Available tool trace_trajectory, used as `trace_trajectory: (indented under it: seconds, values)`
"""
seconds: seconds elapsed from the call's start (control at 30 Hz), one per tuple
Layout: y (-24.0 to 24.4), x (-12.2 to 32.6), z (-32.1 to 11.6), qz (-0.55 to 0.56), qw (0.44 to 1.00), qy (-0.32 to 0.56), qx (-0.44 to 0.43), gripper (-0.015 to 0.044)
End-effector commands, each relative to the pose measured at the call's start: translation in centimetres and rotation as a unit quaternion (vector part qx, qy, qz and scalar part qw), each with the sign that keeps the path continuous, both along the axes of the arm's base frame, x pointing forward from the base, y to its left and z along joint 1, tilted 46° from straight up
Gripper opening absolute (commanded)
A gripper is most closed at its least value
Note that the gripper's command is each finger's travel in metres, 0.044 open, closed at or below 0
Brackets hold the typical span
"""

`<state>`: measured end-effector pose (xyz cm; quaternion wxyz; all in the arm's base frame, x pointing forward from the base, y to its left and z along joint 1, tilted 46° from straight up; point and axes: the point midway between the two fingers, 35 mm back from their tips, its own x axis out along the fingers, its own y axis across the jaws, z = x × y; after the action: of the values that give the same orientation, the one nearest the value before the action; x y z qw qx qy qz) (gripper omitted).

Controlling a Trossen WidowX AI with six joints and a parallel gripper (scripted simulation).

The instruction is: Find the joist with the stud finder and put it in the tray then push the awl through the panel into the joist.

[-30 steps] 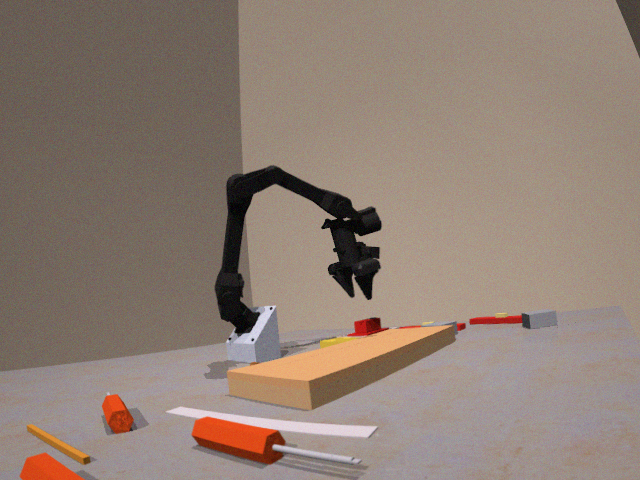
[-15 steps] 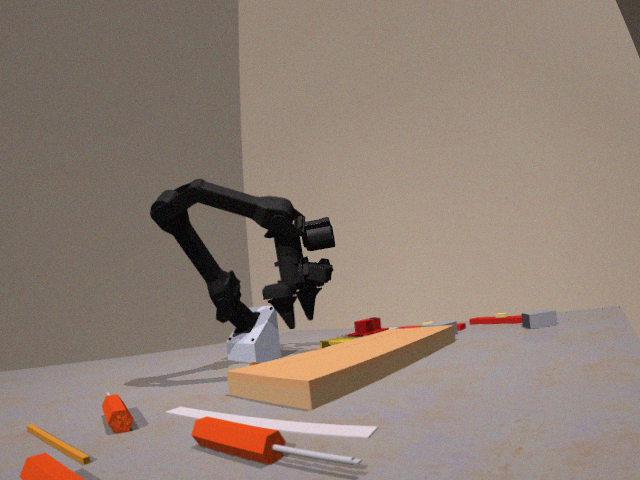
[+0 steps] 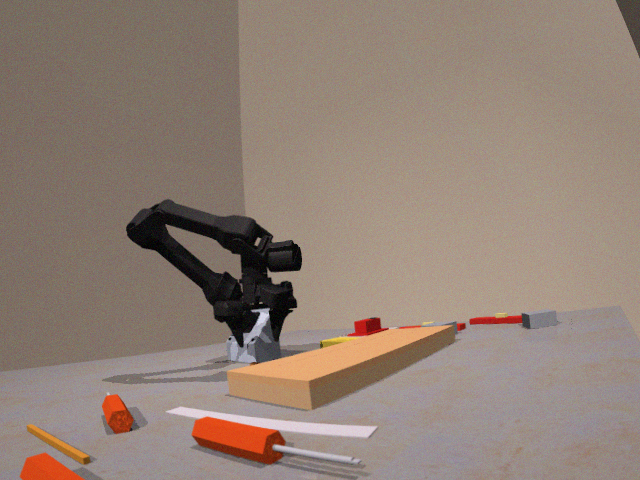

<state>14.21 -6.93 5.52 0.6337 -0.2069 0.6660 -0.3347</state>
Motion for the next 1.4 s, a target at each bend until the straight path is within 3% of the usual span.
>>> trace_trajectory:
  seconds: [0.0,0.43,1.37]
  values:
    - [-0.3,-0.4,0.1,-0.006,1.0,-0.003,-0.005,0.044]
    - [-1.0,-0.7,0.8,-0.006,1.0,-0.003,-0.006,0.044]
    - [-4.1,-0.8,-2.2,-0.006,1.0,-0.003,-0.005,0.044]
